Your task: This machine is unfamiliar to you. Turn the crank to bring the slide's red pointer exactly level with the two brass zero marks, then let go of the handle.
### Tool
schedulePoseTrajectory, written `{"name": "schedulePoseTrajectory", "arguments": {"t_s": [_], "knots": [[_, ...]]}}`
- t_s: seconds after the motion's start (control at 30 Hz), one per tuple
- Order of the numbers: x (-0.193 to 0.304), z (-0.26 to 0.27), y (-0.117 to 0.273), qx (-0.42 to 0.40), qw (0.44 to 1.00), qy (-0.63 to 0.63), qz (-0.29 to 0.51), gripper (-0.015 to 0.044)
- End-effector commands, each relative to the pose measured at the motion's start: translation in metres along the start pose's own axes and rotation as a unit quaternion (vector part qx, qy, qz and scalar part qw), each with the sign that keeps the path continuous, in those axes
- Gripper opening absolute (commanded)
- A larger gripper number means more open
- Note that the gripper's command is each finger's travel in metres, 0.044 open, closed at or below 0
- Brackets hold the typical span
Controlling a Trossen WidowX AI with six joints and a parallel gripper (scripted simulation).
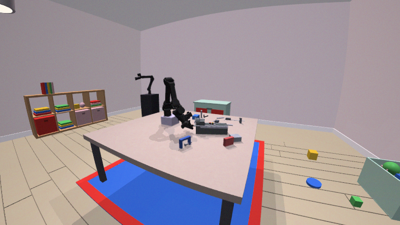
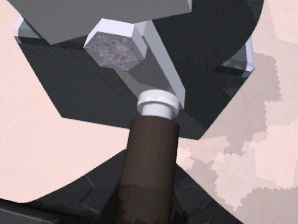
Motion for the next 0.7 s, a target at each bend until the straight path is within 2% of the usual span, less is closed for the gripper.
{"name": "schedulePoseTrajectory", "arguments": {"t_s": [0.0,0.67], "knots": [[-0.001,-0.0077,0.0034,0.012,1.0,0.005,-0.001,0.0],[-0.0001,-0.0007,0.0003,0.0,1.0,0.0,0.0,0.0]]}}
Point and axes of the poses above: the point midway between the two fingers, 35 mm back from their tips, its own y axis back along the fingers, its own z axis across the jaws, x = y × z, the point moved 4 cm from there along y, back along the fingers, and after that the axes turned 13 degrees about y, right-handed, at the moved point
